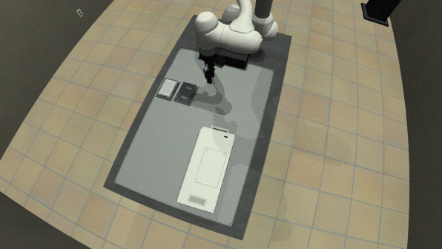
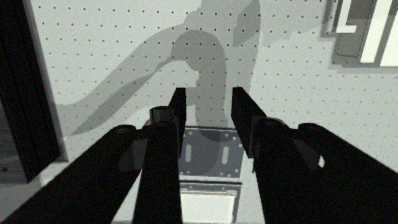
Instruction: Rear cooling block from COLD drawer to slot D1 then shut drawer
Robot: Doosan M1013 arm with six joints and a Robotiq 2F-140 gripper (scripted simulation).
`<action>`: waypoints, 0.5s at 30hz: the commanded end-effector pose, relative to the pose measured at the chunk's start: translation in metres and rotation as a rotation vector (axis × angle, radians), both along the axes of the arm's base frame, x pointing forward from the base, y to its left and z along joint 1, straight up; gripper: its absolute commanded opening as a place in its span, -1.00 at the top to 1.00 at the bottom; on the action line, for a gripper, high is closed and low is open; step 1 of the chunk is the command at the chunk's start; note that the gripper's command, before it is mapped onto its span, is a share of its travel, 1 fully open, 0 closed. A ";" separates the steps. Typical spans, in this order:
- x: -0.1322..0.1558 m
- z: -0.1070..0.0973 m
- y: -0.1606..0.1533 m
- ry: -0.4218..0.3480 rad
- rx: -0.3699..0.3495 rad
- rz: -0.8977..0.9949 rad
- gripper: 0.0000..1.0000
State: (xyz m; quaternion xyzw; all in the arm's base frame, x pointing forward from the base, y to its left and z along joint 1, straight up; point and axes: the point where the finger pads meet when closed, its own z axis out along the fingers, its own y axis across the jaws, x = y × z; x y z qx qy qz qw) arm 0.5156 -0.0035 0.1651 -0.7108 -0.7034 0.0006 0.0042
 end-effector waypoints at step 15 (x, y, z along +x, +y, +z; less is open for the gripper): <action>0.048 -0.025 0.026 -0.001 0.000 0.000 0.32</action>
